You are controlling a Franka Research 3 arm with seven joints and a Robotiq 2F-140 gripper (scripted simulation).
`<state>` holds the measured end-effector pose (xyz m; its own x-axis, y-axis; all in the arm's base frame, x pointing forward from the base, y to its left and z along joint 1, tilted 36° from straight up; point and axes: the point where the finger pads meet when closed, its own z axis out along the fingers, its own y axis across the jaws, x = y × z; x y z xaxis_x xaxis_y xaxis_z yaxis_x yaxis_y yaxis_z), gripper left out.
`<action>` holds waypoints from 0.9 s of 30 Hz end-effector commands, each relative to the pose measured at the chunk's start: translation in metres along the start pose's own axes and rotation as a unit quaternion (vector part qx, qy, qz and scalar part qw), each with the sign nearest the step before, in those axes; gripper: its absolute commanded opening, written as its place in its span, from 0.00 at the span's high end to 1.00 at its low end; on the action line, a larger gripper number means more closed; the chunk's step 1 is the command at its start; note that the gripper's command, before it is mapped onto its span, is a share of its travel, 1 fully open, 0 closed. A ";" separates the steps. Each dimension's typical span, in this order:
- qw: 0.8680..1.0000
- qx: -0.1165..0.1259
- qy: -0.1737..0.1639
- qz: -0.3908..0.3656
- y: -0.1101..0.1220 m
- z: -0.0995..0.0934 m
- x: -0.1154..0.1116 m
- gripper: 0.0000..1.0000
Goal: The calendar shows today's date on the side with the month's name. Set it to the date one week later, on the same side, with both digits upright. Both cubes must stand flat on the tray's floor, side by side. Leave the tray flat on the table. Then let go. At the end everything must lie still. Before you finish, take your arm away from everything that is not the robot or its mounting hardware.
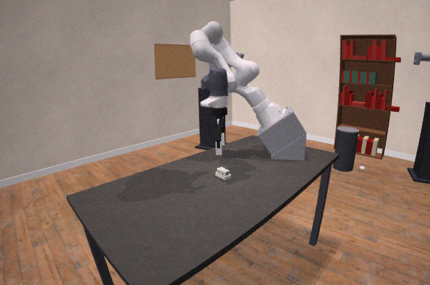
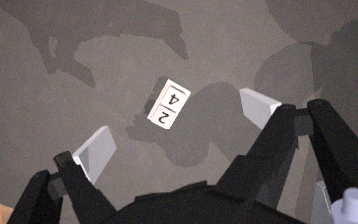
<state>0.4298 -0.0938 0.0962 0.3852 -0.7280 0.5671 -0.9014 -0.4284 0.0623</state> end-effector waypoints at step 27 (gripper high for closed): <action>0.958 0.007 0.007 0.286 -0.002 0.010 0.000 0.00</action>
<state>0.4315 -0.0985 0.0886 -0.0192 -0.8405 0.5415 -0.9803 -0.0906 -0.1753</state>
